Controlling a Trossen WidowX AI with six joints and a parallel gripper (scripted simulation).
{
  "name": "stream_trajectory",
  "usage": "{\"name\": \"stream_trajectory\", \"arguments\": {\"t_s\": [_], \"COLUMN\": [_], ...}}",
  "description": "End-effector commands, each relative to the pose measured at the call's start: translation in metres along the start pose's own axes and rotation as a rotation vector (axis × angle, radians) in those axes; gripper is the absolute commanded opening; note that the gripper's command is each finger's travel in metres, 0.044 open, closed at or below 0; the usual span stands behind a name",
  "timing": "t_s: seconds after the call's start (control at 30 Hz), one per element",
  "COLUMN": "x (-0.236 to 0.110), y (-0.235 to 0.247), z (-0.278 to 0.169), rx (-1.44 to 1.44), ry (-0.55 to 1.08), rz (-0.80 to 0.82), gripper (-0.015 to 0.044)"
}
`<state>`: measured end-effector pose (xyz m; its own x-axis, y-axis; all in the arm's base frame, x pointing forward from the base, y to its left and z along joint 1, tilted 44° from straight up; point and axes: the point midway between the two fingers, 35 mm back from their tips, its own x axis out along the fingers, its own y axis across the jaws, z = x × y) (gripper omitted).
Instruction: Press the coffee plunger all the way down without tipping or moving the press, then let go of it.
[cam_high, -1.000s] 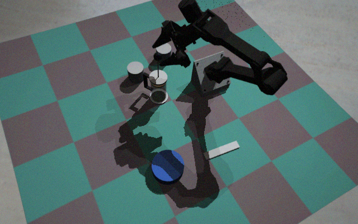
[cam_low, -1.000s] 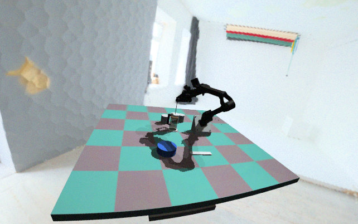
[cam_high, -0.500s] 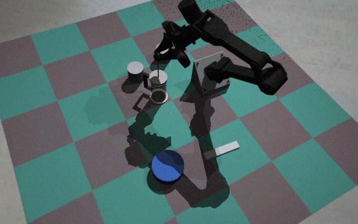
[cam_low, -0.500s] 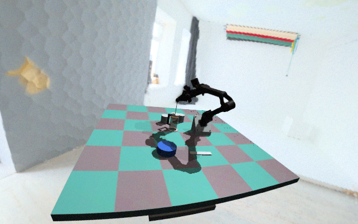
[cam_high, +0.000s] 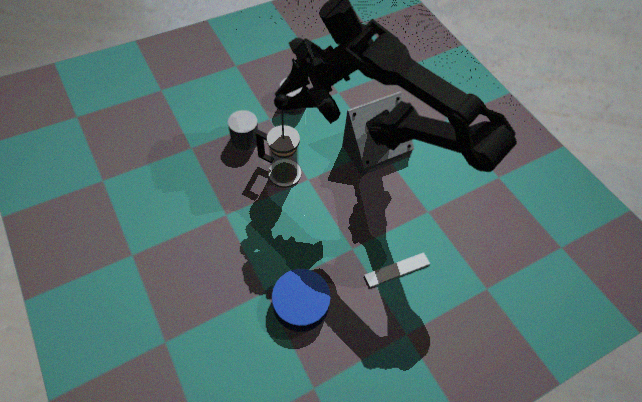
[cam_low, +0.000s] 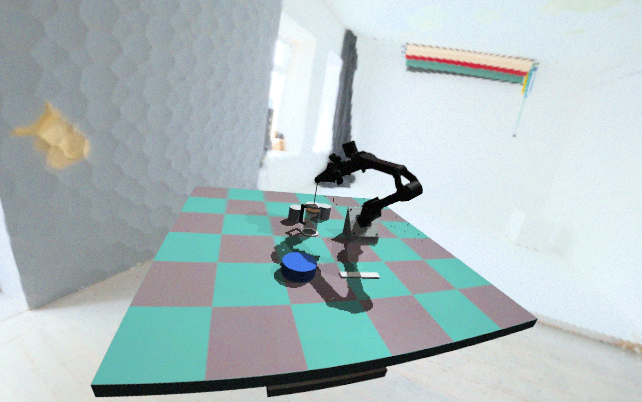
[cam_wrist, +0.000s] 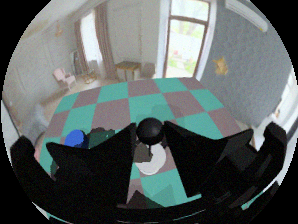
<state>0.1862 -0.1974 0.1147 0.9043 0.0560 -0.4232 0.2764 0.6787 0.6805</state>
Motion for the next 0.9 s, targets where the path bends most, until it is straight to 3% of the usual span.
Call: {"name": "stream_trajectory", "arguments": {"t_s": [0.0,0.87], "x": [0.006,0.032], "y": [-0.001,-0.005], "z": [-0.011,-0.045], "rx": [0.003,0.003], "ry": [0.018,0.021], "rz": [-0.004,-0.008], "gripper": [0.0124,0.0124]}}
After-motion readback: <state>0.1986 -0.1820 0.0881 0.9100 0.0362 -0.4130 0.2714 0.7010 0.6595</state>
